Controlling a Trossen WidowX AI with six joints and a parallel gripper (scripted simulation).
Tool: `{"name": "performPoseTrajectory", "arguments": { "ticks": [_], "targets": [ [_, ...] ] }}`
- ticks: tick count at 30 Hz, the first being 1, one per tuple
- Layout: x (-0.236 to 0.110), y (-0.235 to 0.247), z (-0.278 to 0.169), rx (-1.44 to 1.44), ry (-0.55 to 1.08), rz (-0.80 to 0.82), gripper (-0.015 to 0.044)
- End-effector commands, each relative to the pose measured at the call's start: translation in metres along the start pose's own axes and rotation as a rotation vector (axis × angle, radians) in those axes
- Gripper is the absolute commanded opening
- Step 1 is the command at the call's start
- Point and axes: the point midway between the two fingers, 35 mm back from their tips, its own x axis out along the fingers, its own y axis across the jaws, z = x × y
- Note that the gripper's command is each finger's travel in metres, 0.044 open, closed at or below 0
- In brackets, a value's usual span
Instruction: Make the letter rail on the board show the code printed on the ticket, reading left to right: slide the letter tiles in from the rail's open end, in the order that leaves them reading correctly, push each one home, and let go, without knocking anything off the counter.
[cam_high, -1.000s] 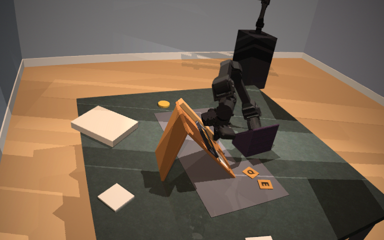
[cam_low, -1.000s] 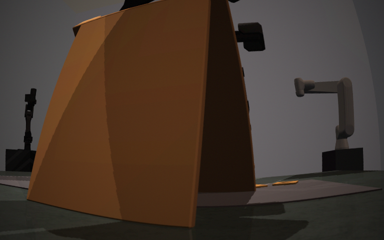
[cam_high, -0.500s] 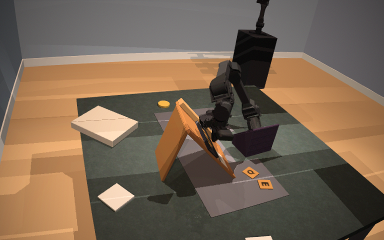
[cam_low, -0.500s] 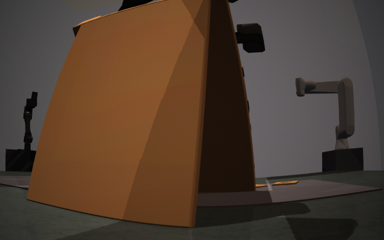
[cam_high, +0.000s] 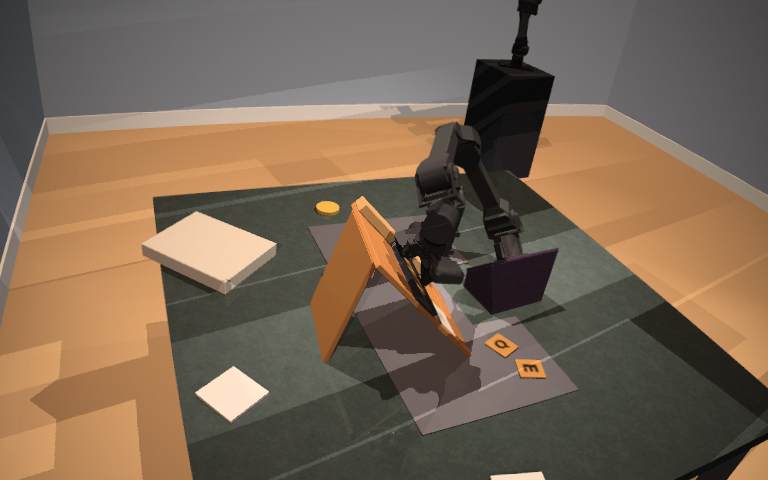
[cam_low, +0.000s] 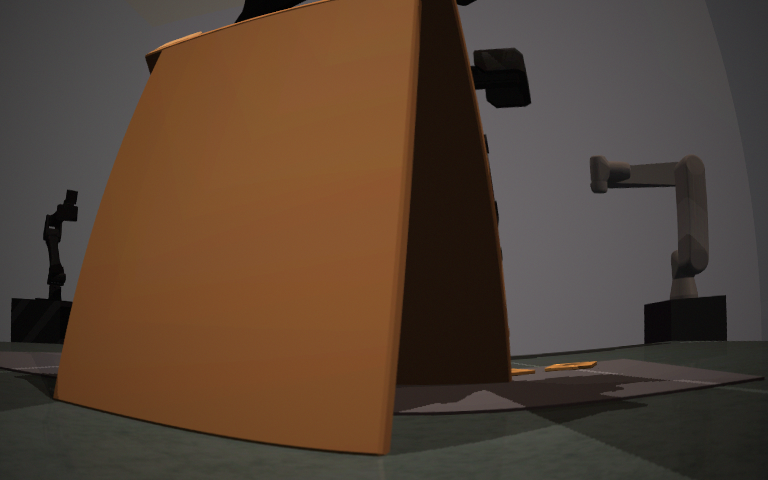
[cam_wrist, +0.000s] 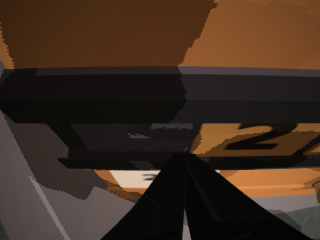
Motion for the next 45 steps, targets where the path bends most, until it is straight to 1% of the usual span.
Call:
{"name": "performPoseTrajectory", "arguments": {
  "ticks": [1,22,45],
  "targets": [
    [0.0001,0.0005,0.0031,-0.003,-0.007,0.002,0.0000],
    [0.0076,0.0011,0.0105,-0.003,-0.007,0.002,0.0000],
    [0.0073,-0.0061,0.0077,-0.003,-0.007,0.001,0.0000]
  ]
}}
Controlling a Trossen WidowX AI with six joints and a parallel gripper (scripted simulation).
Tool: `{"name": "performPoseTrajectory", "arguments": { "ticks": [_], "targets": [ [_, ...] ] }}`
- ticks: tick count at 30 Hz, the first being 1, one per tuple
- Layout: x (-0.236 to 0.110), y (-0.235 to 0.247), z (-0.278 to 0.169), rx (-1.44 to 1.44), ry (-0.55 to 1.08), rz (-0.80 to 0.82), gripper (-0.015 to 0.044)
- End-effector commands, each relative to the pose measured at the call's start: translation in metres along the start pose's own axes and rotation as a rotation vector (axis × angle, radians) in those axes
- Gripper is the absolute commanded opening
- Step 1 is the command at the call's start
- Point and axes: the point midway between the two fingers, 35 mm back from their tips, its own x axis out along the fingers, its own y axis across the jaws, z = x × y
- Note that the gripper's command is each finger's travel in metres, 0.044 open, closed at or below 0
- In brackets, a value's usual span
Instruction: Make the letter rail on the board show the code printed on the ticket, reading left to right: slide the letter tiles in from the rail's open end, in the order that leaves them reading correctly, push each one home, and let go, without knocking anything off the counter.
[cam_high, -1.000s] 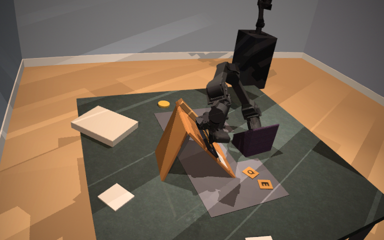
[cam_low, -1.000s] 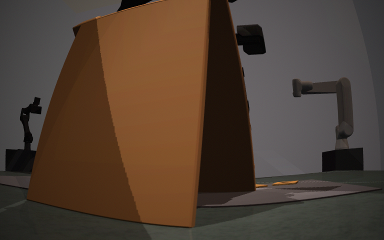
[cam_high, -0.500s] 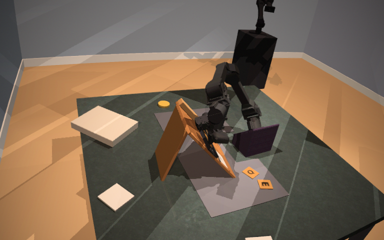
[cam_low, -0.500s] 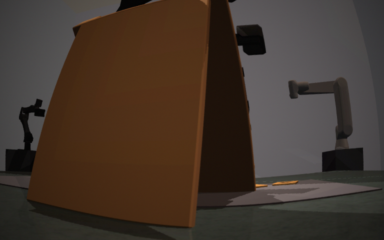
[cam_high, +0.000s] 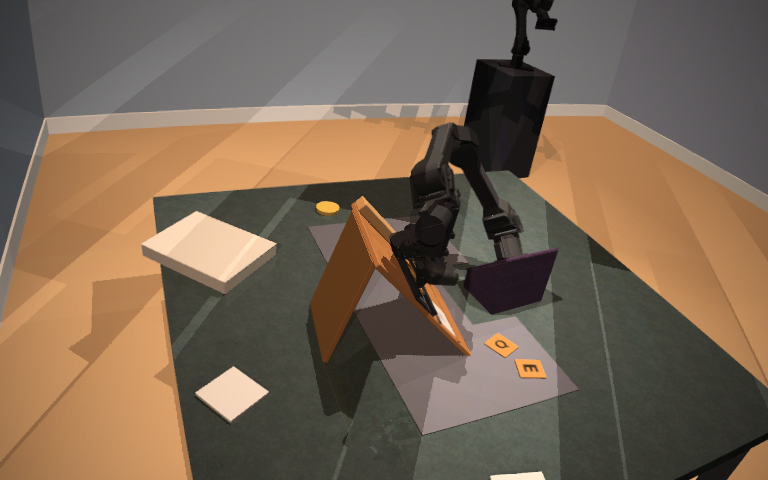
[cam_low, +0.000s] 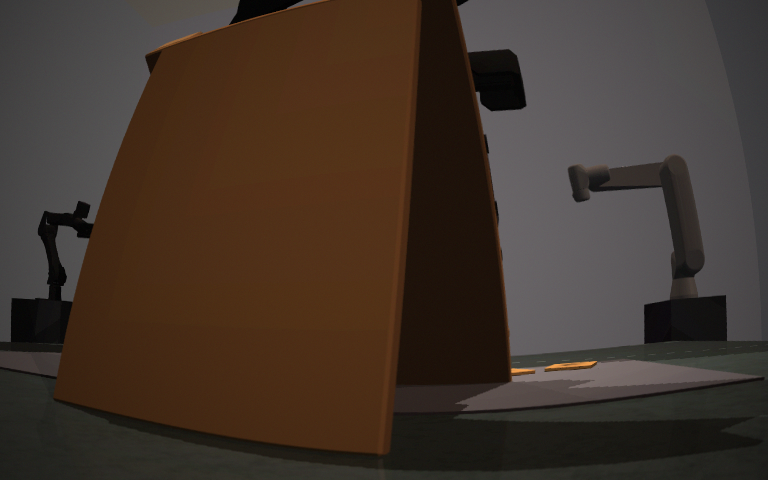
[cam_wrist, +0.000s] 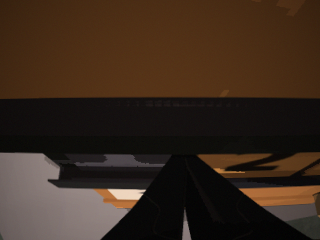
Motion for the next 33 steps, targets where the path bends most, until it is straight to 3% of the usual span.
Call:
{"name": "performPoseTrajectory", "arguments": {
  "ticks": [1,33],
  "targets": [
    [0.0002,-0.0022,0.0001,-0.007,-0.004,-0.003,0.0000],
    [-0.0032,-0.0076,-0.0022,-0.007,-0.003,-0.003,0.0000]
  ]
}}
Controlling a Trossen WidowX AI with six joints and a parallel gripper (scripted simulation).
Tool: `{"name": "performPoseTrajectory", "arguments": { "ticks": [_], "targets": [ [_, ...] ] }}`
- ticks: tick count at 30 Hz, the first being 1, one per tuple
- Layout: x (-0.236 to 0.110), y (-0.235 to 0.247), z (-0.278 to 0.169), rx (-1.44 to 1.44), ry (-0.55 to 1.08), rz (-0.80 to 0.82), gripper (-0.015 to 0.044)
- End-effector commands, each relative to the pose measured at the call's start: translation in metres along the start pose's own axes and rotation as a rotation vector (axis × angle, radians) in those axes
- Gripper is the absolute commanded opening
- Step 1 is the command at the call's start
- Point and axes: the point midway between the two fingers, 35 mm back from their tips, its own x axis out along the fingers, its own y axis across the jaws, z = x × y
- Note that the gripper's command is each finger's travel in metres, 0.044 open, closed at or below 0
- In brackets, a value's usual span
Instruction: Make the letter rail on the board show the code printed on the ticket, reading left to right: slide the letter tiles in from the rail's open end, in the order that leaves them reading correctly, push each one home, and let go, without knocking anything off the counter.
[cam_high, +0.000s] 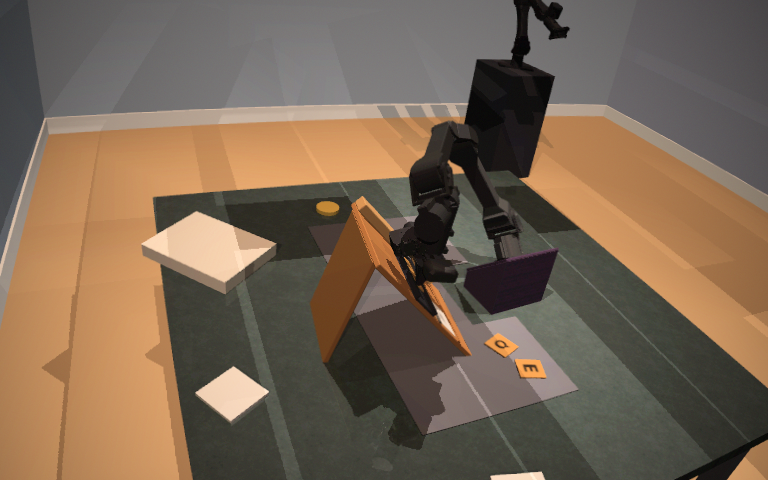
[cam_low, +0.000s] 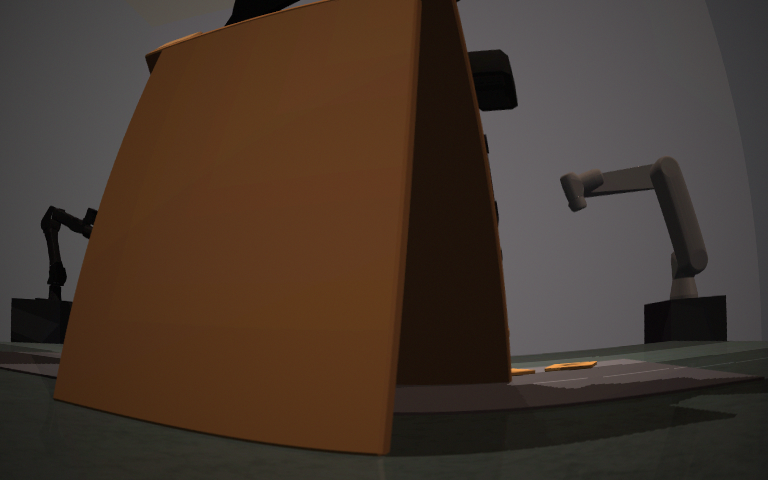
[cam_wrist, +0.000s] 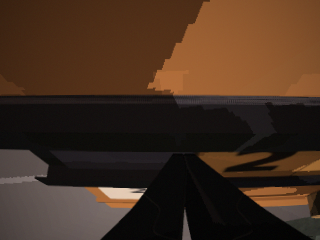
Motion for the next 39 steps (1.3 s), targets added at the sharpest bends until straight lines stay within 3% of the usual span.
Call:
{"name": "performPoseTrajectory", "arguments": {
  "ticks": [1,22,25,33,39],
  "targets": [
    [-0.004,0.000,-0.003,-0.003,0.000,-0.008,0.0000],
    [-0.023,0.001,-0.018,-0.004,0.001,-0.007,0.0000],
    [-0.042,-0.004,-0.031,-0.013,-0.092,-0.031,0.0079],
    [-0.133,-0.042,-0.096,-0.015,-0.634,-0.014,0.0289],
    [-0.140,-0.046,-0.101,-0.017,-0.685,-0.003,0.0440]
  ]
}}
